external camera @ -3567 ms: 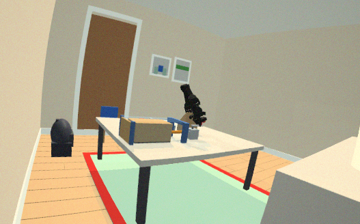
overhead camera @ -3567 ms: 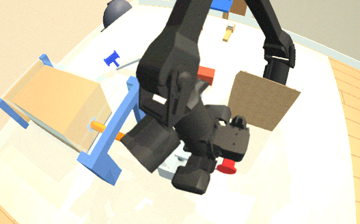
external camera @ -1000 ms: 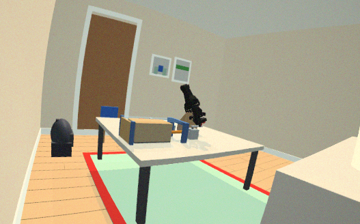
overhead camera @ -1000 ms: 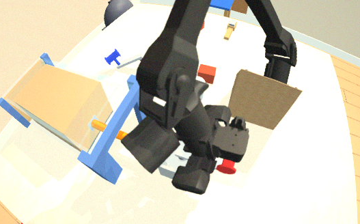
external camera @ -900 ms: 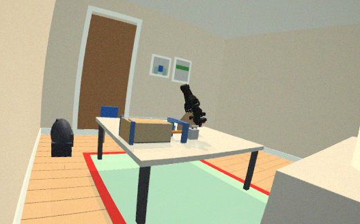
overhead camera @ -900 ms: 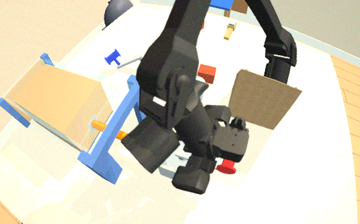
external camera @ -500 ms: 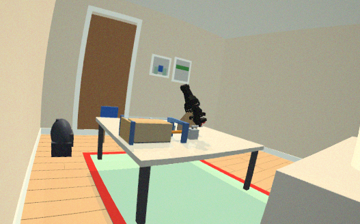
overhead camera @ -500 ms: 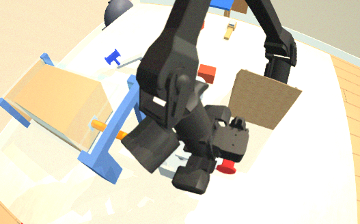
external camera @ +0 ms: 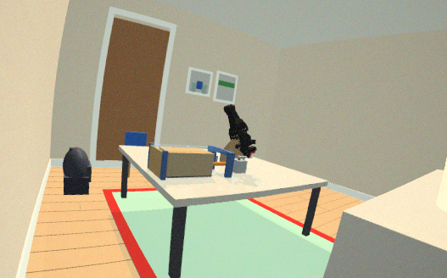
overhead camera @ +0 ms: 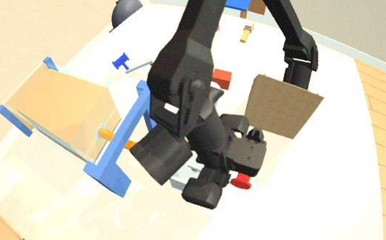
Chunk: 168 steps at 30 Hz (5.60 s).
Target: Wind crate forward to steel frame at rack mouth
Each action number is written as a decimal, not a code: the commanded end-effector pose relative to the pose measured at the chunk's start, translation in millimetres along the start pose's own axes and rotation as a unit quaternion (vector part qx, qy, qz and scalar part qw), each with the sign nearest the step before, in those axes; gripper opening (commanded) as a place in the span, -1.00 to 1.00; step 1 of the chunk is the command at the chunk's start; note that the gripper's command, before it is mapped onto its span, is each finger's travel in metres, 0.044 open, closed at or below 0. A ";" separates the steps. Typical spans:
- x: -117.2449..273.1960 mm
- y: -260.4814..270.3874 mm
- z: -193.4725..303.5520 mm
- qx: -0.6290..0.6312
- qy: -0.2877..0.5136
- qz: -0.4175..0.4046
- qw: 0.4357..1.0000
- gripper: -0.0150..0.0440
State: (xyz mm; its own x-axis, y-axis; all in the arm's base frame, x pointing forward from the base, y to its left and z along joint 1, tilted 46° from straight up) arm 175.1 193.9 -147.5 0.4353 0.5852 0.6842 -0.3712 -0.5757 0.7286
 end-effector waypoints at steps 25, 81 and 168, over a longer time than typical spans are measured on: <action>-2.4 -8.2 -0.7 -0.124 -0.014 0.055 0.991 -0.49; -3.5 -18.9 1.5 -0.446 -0.048 0.195 0.872 -0.49; -1.5 -33.8 -14.0 -0.827 -0.016 0.300 0.476 -0.49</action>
State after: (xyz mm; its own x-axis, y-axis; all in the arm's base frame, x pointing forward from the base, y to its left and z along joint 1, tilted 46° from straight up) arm 152.9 210.1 -158.6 -0.0835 0.5342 0.8412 -0.9065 0.3098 -0.2868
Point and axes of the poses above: the point midway between the two fingers, 35 mm back from their tips, its own x axis back along the fingers, its own y axis across the jaws, z = x × y, the point moved 8 cm from there along x, back along the fingers, and after that the axes turned 15 degrees about -x, right-handed, at the moved point
